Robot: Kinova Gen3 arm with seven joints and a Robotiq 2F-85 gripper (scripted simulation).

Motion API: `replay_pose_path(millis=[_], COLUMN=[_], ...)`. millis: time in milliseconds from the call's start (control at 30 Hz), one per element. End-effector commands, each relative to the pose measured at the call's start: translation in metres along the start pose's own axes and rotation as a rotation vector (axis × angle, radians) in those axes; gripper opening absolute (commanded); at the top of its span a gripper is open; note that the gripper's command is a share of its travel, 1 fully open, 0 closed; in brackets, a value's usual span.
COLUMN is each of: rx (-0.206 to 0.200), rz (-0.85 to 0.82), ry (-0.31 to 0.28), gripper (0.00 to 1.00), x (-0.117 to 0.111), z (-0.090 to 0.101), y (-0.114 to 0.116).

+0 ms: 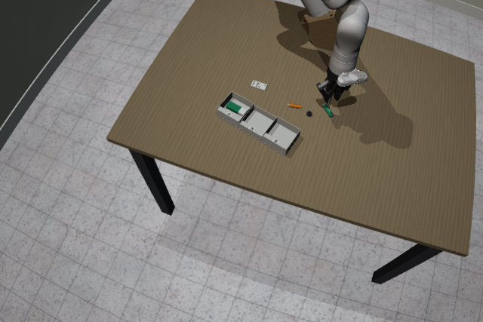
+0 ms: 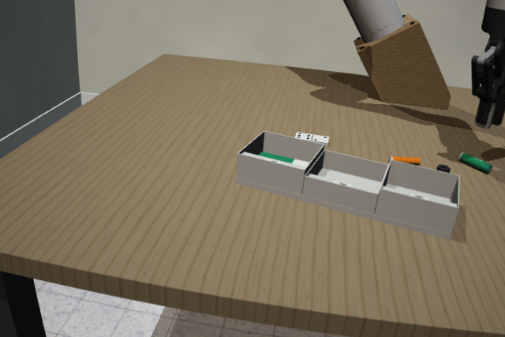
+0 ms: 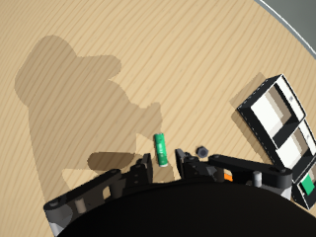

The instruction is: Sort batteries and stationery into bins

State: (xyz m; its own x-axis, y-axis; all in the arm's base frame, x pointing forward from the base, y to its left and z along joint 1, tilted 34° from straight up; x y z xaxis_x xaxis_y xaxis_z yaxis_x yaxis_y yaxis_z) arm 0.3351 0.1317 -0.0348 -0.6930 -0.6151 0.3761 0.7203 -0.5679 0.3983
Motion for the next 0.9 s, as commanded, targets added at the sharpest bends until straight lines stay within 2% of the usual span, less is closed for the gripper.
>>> replay_pose_path(millis=[0,233,300,400,867], rx=[-0.001,-0.001,-0.001,-0.001,-0.001], rz=[0.004,0.004,0.004,0.004,0.004], ry=[-0.011,-0.011,-0.011,-0.011,-0.011], gripper=[0.29,0.29,0.29,0.29,0.29], x=[0.003,0.006,0.006,0.006,0.004], z=[-0.013,-0.041,-0.041,-0.051,-0.051], y=[-0.002,-0.003,-0.003,-0.004,-0.003])
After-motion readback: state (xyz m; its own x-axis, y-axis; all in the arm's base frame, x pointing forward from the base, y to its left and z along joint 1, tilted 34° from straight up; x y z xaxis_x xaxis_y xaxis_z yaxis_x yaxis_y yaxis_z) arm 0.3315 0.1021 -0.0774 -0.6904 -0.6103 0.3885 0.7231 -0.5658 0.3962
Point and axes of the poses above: the point where the finger pads meet when closed, its own z axis back along the fingers, its own y axis across the jaws, x = y × z, the point moved 8 cm from there along z, back along the fingers, and after that the axes turned 1 degree about z, right-handed, at the moved point
